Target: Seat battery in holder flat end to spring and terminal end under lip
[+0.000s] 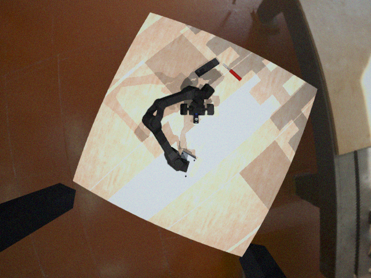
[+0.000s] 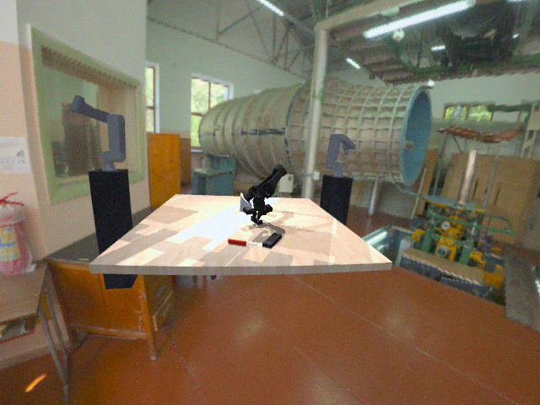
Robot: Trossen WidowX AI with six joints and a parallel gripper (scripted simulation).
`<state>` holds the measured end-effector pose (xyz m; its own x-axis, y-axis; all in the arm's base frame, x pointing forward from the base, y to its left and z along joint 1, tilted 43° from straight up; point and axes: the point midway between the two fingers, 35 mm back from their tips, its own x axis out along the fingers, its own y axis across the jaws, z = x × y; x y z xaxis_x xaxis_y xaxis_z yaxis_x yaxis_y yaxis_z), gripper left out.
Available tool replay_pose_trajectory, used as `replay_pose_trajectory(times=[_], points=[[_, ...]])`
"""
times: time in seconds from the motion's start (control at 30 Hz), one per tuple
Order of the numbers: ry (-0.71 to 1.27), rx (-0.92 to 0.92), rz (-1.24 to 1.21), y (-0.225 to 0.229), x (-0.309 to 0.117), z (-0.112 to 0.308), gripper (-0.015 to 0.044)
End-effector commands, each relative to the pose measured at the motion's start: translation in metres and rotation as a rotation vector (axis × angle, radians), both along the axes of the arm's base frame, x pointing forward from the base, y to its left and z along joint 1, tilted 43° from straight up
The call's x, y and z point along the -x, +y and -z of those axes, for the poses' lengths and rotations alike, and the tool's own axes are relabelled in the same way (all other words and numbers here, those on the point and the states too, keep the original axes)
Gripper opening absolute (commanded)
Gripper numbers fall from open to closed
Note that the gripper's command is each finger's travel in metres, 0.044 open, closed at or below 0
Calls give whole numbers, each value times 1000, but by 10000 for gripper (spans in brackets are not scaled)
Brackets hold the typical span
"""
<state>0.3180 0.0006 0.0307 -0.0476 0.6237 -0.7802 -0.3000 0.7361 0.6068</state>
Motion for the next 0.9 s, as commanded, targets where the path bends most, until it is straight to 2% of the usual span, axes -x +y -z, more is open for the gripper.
replay_pose_trajectory(times=[0.0, 0.87], points=[[-32, -12, 16, 1, -3, -1, 62], [-122, -35, 76, 4, 3, 1, 62]])
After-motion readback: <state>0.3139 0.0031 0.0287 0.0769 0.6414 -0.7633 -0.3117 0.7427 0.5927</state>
